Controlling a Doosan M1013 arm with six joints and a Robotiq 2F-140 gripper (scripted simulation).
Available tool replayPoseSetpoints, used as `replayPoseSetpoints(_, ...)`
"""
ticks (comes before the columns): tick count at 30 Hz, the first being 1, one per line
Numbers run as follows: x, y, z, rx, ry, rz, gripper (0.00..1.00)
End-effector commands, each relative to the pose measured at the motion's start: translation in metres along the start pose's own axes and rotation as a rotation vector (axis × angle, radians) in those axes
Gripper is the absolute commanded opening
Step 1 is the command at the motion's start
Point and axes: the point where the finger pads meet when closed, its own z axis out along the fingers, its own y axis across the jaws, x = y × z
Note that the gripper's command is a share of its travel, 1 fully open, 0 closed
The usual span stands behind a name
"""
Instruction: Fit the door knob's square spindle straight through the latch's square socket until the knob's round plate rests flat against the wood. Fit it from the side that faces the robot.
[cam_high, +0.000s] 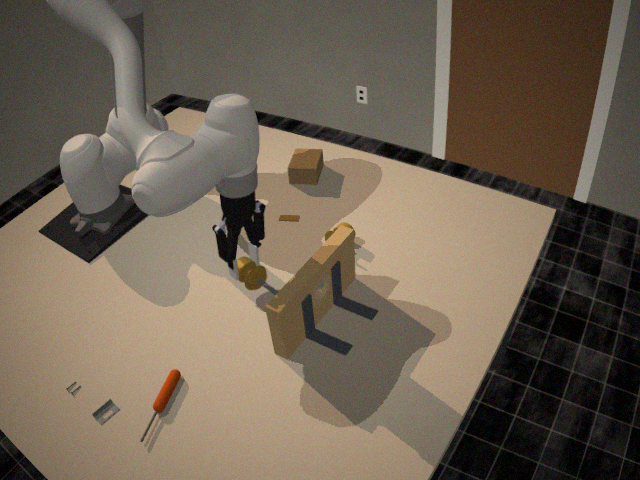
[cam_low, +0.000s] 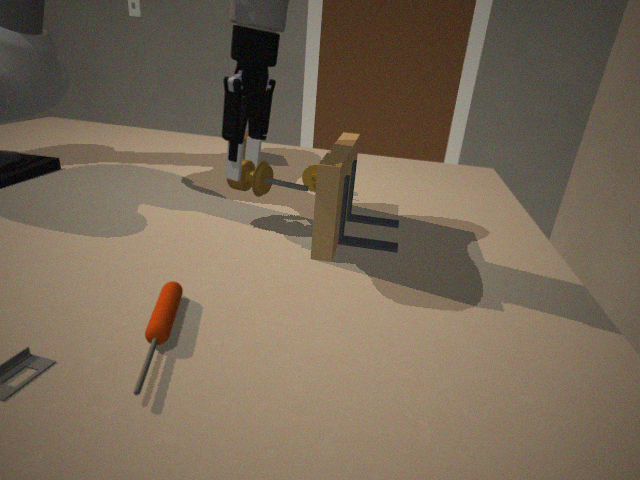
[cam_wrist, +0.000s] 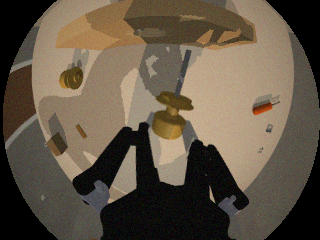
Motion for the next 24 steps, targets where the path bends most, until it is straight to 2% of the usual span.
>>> replayPoseSetpoints(1, 0.001, -0.014, 0.0, 0.011, 0.007, -0.048, 0.42)
replayPoseSetpoints(6, 0.001, -0.017, 0.0, 0.013, 0.007, -0.062, 0.42)
replayPoseSetpoints(15, 0.002, -0.023, 0.0, 0.034, 0.019, -0.215, 0.42)
replayPoseSetpoints(18, 0.003, -0.035, 0.0, 0.034, 0.019, -0.215, 0.42)
replayPoseSetpoints(24, 0.003, -0.036, 0.0, 0.034, 0.019, -0.215, 0.42)
